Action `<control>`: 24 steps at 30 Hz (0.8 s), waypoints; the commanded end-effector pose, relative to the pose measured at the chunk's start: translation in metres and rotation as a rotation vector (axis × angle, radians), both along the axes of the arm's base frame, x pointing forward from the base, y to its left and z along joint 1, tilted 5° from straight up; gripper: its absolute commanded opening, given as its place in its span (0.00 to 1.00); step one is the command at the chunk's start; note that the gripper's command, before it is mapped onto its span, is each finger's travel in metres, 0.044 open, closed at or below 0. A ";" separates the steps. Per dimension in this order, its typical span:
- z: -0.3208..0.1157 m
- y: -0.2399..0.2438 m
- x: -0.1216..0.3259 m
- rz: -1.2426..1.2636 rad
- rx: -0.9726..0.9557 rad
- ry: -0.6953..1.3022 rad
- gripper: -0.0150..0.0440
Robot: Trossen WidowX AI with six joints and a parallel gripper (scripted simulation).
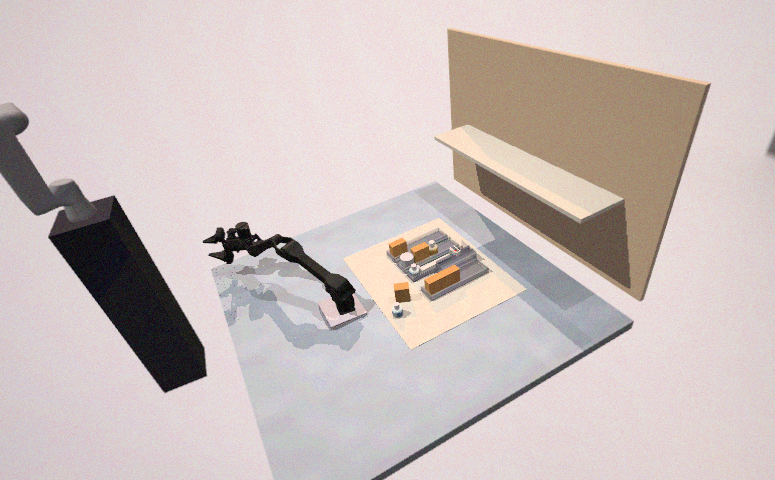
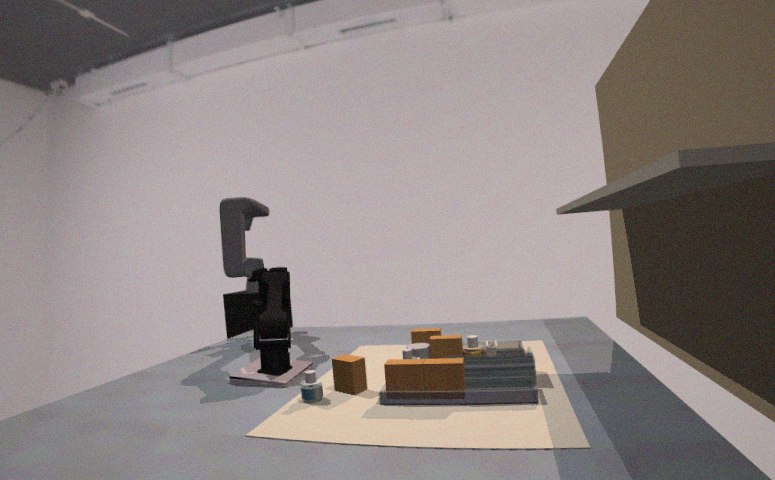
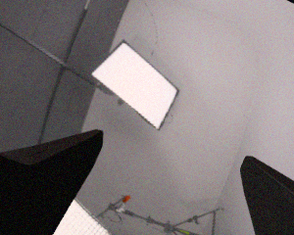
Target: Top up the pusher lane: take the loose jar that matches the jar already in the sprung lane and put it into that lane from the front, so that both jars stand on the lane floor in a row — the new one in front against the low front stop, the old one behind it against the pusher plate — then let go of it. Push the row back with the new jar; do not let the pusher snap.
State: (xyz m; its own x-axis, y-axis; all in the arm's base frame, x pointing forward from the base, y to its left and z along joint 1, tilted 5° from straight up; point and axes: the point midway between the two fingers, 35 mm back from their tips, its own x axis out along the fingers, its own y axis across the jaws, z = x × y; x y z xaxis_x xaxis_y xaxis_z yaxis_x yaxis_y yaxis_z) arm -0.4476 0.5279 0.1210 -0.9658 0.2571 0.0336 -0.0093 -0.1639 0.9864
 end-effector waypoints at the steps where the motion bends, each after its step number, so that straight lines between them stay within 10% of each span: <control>1: 0.000 0.002 0.002 -0.006 0.004 -0.003 0.98; 24: 0.032 0.129 0.344 -0.616 0.336 -0.470 1.00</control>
